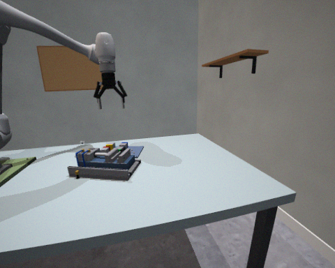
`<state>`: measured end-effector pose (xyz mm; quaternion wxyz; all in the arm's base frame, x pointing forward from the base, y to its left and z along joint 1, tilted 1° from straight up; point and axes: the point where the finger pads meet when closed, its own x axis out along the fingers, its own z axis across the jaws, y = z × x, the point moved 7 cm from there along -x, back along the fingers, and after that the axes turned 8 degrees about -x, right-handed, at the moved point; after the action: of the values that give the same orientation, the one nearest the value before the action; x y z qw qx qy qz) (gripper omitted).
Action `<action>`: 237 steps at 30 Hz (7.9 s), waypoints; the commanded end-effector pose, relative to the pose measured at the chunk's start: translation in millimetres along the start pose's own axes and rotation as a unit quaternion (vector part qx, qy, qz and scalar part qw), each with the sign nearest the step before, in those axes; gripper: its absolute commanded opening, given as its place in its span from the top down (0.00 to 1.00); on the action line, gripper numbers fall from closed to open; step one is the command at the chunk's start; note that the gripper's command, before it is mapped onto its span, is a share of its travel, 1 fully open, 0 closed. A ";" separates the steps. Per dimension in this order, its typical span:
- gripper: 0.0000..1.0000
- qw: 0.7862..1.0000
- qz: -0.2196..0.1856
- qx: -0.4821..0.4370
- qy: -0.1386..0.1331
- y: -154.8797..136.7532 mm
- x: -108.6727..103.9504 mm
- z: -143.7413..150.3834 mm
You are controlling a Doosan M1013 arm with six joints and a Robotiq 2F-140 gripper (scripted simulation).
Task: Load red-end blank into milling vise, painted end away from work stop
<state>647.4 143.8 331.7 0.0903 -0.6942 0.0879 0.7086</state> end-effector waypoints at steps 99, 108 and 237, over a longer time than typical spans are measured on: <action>0.00 0.992 0.000 -0.125 0.000 14.8 -28.6 3.9; 0.00 0.983 0.000 -0.183 0.000 15.2 -29.4 4.0; 0.00 0.614 0.001 -0.789 -0.001 15.1 -29.6 4.1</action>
<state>640.3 130.1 361.2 -0.4921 -0.4983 -0.5030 0.5064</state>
